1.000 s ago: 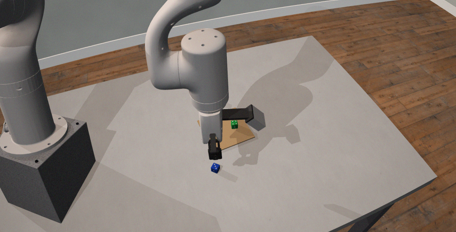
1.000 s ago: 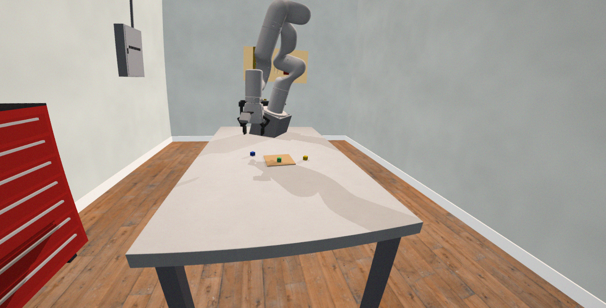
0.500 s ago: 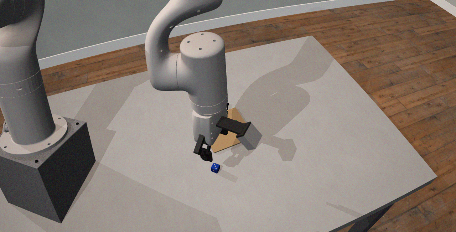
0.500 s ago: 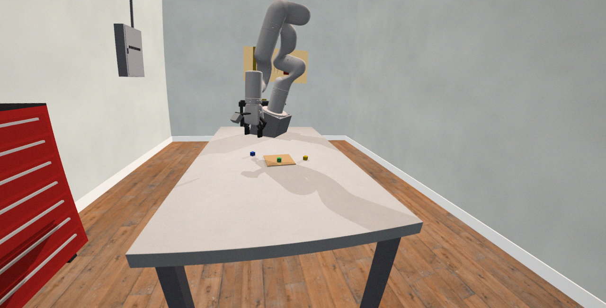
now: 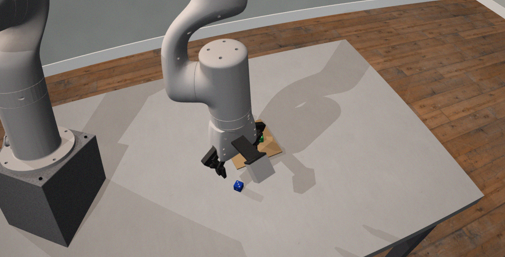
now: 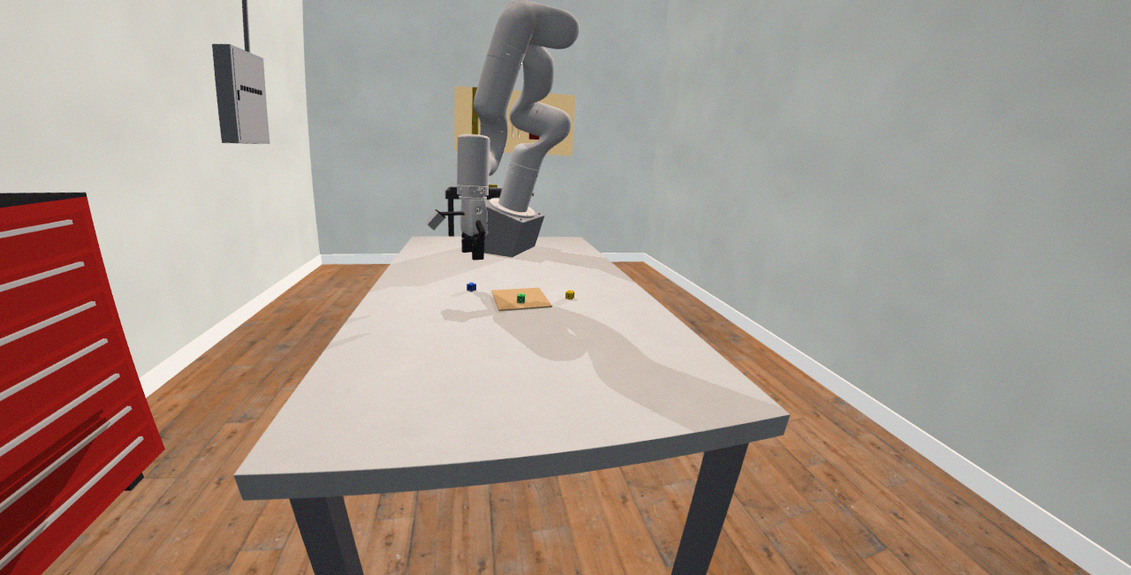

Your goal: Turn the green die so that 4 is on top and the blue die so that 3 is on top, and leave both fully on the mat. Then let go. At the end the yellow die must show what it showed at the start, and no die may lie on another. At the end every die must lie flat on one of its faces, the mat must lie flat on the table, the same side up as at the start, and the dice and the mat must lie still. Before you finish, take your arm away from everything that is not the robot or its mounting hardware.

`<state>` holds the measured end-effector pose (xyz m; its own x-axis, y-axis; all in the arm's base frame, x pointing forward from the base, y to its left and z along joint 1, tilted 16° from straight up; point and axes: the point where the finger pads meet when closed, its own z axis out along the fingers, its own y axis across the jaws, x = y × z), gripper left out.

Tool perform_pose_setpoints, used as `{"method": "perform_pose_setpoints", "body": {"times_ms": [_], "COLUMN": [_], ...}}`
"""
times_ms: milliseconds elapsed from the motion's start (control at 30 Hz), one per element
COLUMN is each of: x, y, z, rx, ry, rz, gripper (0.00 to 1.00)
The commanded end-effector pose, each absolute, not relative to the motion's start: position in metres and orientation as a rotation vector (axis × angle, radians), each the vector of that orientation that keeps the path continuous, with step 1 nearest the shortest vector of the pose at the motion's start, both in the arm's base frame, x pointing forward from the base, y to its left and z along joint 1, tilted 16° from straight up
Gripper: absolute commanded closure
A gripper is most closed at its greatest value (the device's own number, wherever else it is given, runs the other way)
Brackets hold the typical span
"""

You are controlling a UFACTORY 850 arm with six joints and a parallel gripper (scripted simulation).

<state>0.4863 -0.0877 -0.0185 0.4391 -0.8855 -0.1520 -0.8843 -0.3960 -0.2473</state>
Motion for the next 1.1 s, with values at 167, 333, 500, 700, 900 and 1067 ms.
{"method": "perform_pose_setpoints", "body": {"times_ms": [167, 333, 500, 700, 900, 1067], "x": [0.487, 0.486, 0.486, 0.486, 0.485, 0.485], "y": [-0.088, -0.088, -0.088, -0.088, -0.088, -0.088], "z": [-0.022, -0.025, -0.027, -0.029, -0.032, -0.034], "rx": [-2.168, -2.019, -1.837, -1.669, -1.446, -1.273], "ry": [1.870, 2.037, 2.213, 2.352, 2.509, 2.612], "rz": [0.101, 0.132, 0.166, 0.195, 0.229, 0.253], "gripper": [0.00, 0.00, 0.00, 0.00, 0.00, 0.00]}}
